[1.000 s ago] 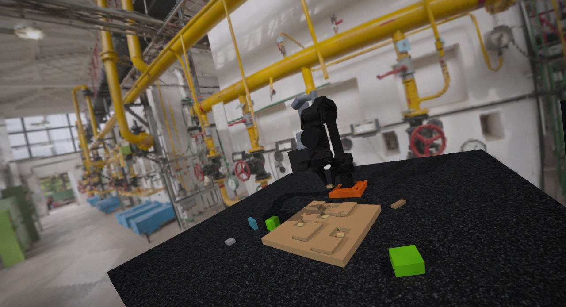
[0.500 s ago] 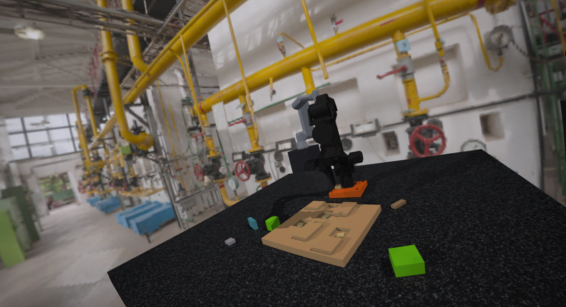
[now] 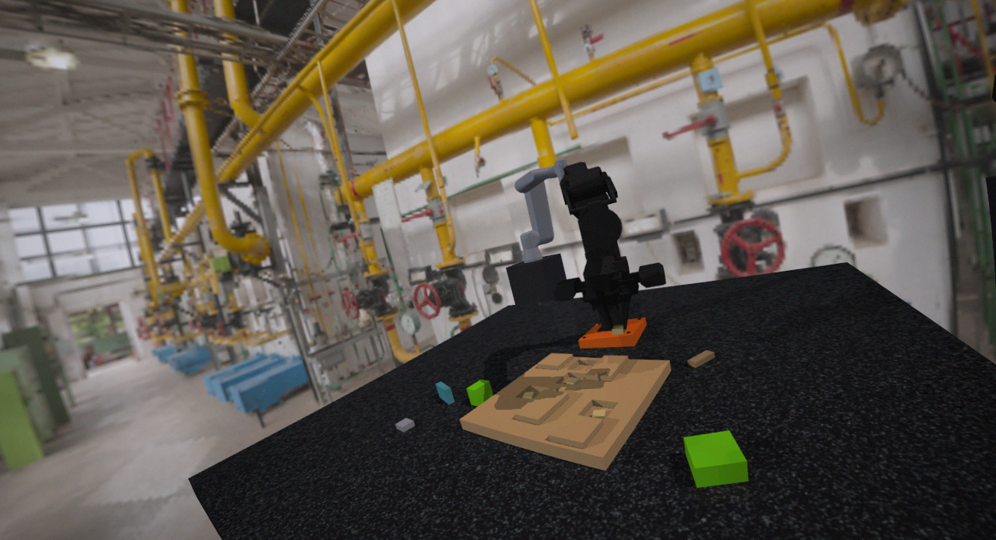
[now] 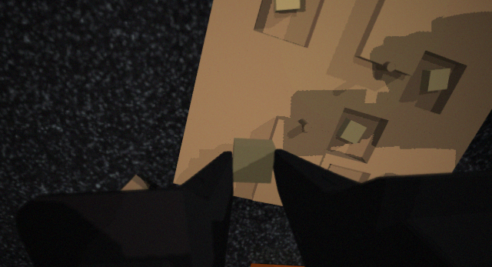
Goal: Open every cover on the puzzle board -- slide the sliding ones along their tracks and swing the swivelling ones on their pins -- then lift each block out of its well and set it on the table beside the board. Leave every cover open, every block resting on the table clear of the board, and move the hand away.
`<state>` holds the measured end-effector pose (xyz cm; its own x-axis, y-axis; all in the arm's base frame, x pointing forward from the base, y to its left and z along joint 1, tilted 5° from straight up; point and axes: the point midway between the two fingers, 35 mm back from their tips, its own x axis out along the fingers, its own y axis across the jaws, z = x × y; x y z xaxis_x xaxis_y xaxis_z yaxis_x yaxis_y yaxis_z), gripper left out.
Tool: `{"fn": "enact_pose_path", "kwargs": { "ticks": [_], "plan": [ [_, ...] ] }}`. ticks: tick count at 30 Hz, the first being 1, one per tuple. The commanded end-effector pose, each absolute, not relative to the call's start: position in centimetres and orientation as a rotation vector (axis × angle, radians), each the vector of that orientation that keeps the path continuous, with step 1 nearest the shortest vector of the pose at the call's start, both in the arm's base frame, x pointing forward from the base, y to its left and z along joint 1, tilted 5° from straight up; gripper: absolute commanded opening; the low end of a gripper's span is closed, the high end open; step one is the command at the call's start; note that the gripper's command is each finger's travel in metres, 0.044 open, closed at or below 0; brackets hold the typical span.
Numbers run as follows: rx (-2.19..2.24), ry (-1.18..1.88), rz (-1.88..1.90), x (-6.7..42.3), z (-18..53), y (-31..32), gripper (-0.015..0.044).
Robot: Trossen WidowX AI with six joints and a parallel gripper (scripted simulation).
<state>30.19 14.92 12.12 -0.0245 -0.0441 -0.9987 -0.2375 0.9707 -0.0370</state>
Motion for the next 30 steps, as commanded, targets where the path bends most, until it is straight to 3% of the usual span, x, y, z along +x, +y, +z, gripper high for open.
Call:
{"fn": "enact_pose_path", "kwargs": {
  "ticks": [1,30],
  "plan": [
    [-0.213,1.592,0.159,30.6,12.0,16.6,0.0080],
    [-0.208,1.594,0.164,30.3,10.4,27.1,0.0080]
  ]
}}
